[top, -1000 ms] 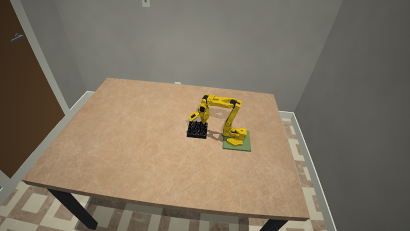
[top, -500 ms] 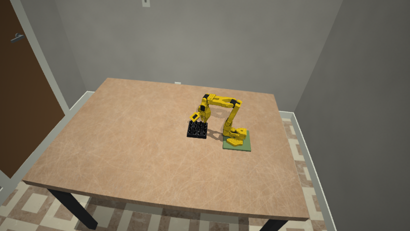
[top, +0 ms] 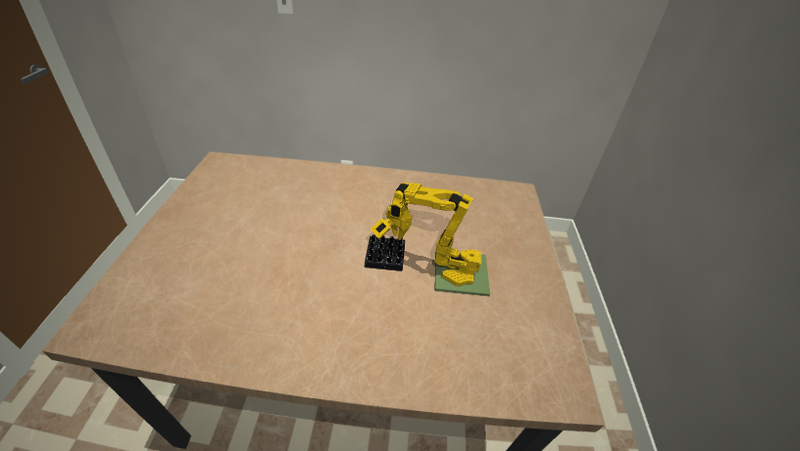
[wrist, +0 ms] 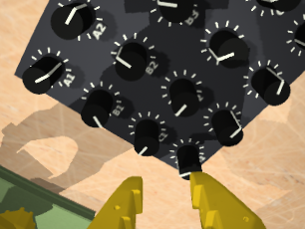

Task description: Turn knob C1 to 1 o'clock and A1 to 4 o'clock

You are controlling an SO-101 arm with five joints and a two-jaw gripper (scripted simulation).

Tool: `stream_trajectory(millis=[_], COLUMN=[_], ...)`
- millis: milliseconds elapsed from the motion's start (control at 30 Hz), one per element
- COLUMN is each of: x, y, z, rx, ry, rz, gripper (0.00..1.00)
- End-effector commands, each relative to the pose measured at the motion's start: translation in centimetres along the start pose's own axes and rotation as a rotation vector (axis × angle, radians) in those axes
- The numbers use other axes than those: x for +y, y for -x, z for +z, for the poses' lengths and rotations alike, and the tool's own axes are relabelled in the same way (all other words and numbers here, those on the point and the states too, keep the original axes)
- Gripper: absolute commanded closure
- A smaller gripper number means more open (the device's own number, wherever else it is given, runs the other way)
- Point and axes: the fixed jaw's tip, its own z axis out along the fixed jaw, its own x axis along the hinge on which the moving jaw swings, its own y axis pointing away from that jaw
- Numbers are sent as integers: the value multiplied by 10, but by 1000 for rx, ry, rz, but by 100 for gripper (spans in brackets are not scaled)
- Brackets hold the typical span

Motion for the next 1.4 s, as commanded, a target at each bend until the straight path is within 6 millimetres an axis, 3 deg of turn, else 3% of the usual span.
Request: stream_trajectory(millis=[0, 1367], x=[0, 8], y=[-2, -7], z=[1, 6], rx=[7, 7], ry=[13, 13], rz=[4, 4], gripper=[90, 90])
